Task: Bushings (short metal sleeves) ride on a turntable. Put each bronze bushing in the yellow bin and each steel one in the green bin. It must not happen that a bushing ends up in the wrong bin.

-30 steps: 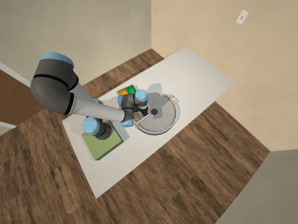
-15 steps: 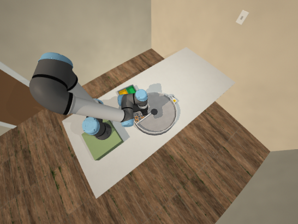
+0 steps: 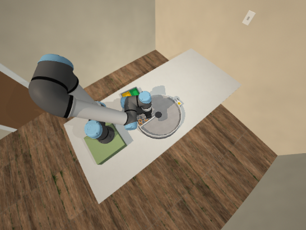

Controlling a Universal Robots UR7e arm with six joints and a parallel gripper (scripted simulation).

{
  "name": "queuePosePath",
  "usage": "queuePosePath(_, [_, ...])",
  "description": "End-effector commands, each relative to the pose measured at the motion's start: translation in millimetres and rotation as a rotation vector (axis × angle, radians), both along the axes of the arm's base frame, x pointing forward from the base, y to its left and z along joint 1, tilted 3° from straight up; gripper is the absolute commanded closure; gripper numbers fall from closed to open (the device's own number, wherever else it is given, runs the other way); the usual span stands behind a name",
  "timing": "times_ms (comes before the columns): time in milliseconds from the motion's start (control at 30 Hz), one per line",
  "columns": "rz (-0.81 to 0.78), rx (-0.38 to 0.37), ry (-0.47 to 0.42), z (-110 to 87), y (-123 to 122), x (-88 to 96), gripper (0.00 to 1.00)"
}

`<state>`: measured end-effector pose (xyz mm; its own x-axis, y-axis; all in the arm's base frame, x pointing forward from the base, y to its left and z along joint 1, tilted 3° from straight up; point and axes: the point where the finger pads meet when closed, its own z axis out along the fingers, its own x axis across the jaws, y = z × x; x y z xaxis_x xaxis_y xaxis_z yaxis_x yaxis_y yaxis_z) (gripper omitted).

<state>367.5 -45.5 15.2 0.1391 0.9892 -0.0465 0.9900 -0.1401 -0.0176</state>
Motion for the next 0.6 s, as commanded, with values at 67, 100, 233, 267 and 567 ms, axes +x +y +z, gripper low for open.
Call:
queuePosePath(67, [0.0,0.0,-0.001,19.7,0.7,0.8,1.0])
queuePosePath(100, [0.0,0.0,-0.001,25.1,0.9,1.0,1.0])
queuePosePath(233, [0.0,0.0,-0.001,30.5,1.2,1.1,1.0])
queuePosePath(267, [0.0,0.0,-0.001,35.9,1.4,1.2,1.0])
queuePosePath(567, [0.0,0.0,-0.001,52.1,2.1,1.6,1.0])
